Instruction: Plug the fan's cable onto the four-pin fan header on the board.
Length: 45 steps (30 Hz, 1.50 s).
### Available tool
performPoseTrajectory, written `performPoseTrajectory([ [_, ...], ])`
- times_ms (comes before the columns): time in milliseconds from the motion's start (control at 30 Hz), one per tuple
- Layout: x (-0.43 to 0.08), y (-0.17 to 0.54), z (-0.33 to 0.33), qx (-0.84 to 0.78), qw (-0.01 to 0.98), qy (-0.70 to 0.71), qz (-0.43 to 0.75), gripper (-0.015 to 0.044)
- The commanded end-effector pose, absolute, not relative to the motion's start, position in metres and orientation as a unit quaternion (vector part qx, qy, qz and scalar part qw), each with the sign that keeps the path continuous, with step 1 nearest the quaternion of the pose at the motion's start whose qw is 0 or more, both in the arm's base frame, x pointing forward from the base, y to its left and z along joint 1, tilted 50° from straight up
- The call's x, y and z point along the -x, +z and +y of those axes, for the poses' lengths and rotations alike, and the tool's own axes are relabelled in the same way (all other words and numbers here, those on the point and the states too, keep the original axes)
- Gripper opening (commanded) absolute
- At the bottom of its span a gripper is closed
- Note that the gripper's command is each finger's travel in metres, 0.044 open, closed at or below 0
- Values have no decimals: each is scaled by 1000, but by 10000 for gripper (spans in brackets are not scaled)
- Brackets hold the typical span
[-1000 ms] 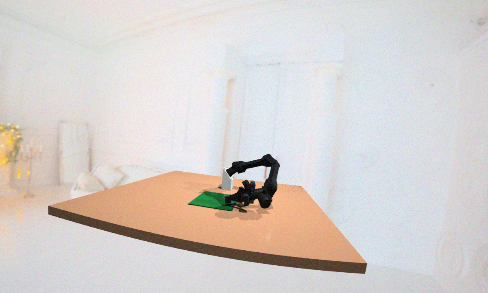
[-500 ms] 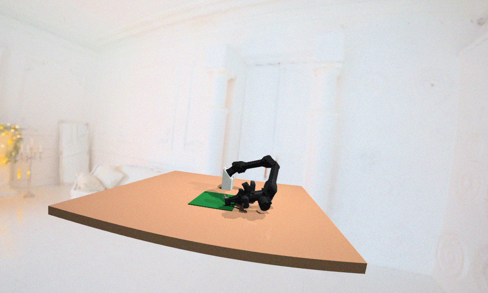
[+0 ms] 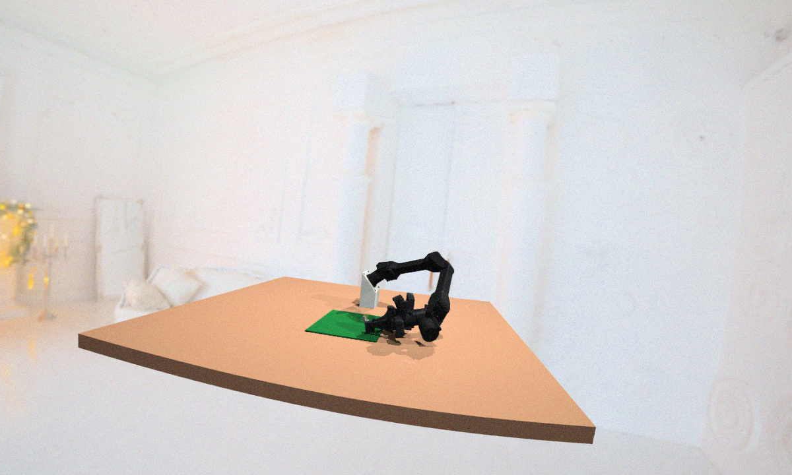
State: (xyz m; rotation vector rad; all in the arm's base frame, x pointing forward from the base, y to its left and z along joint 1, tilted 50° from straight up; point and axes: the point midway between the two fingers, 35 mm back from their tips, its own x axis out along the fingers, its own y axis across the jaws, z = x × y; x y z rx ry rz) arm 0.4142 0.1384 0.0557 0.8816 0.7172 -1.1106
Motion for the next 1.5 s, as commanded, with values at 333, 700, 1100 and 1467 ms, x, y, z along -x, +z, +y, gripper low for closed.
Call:
performPoseTrajectory([
  [333,-414,56,138,-395,701,-499,322,0],
  [700,-414,56,138,-395,701,-499,322,0],
  [1100,-414,56,138,-396,701,-499,322,131],
  [1467,-414,56,138,-396,701,-499,322,140],
])
